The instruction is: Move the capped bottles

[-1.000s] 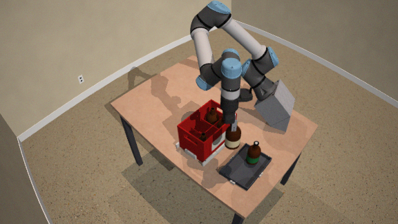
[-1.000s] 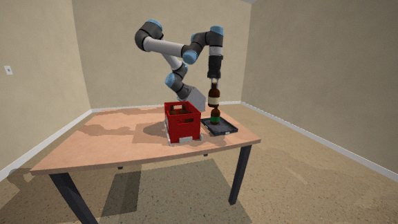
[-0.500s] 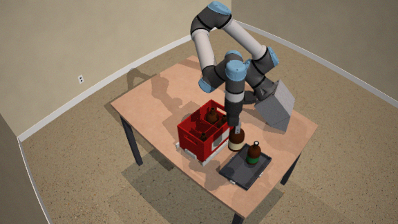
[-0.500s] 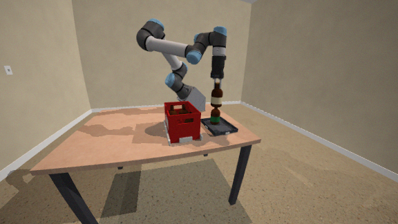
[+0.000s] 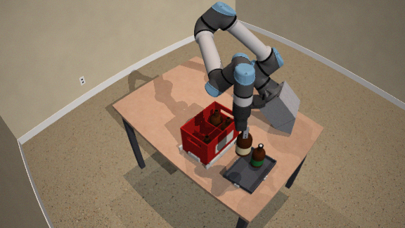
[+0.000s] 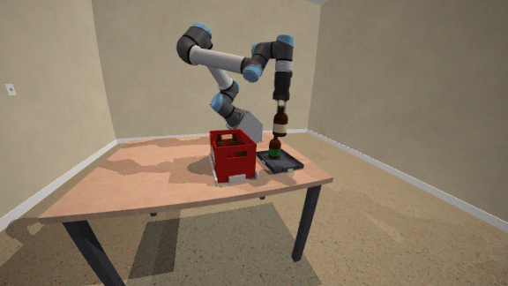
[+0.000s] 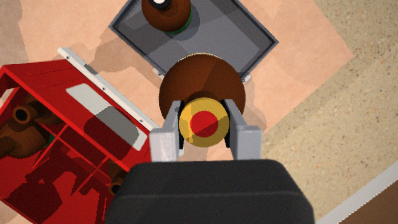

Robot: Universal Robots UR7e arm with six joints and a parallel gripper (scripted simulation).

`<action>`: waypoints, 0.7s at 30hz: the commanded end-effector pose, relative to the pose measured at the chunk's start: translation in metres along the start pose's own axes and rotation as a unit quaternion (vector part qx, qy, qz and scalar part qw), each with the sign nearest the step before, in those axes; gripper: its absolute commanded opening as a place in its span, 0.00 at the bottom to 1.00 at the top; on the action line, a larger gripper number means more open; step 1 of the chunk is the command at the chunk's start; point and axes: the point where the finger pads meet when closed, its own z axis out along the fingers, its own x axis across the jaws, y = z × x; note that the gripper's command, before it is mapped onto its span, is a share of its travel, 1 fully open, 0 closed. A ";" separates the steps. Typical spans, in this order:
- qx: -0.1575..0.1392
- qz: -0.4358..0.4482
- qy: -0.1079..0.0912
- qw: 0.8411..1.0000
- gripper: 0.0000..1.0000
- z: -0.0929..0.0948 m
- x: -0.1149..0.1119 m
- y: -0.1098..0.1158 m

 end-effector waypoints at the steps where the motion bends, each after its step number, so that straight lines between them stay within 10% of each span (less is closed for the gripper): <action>1: 0.000 0.000 0.001 1.000 0.00 -0.001 0.008 -0.007; 21: 0.000 0.000 0.001 1.000 0.00 -0.001 0.029 -0.026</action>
